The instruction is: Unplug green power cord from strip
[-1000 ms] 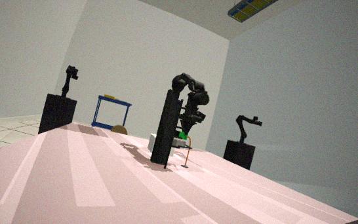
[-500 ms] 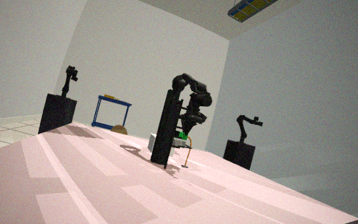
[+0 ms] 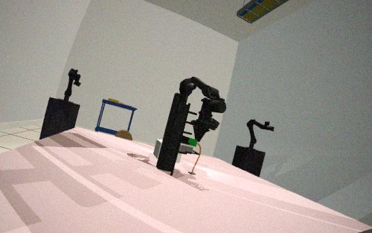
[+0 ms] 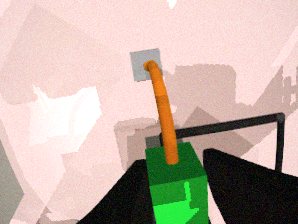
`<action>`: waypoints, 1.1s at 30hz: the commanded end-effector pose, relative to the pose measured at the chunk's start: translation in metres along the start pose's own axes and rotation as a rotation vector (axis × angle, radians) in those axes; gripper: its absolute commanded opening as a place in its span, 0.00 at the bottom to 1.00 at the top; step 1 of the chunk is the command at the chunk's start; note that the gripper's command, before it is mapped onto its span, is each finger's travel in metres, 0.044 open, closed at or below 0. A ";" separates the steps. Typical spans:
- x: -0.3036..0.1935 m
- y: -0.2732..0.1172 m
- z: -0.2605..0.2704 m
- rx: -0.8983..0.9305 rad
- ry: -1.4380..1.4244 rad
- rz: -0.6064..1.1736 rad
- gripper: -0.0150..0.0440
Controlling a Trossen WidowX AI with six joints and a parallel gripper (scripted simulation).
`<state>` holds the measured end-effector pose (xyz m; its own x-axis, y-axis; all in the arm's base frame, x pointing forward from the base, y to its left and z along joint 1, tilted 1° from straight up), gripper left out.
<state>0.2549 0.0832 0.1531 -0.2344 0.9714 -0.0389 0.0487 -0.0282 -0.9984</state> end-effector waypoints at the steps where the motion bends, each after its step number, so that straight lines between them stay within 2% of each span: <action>1: 0.018 -0.002 -0.003 -0.009 -0.018 -0.051 0.25; 6: 0.026 -0.003 -0.002 -0.009 -0.018 -0.051 0.25; 18: 0.019 -0.002 -0.001 -0.009 -0.020 -0.050 0.79; 23: 0.047 -0.010 -0.007 -0.009 -0.020 -0.053 1.00; 26: 0.076 -0.017 -0.010 -0.009 -0.019 -0.056 1.00; 33: 0.078 -0.017 -0.010 -0.009 -0.019 -0.056 1.00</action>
<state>0.2451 0.1611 0.1701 -0.2639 0.9643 0.0218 0.0524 0.0369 -0.9979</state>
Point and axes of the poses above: the point midway between the two fingers, 35 mm back from their tips, its own y axis out along the fingers, its own z axis across the jaws, x = y × z, the point moved 4 cm from there along -y, back along the fingers, and after that the axes turned 10 degrees about -y, right-handed, at the moved point
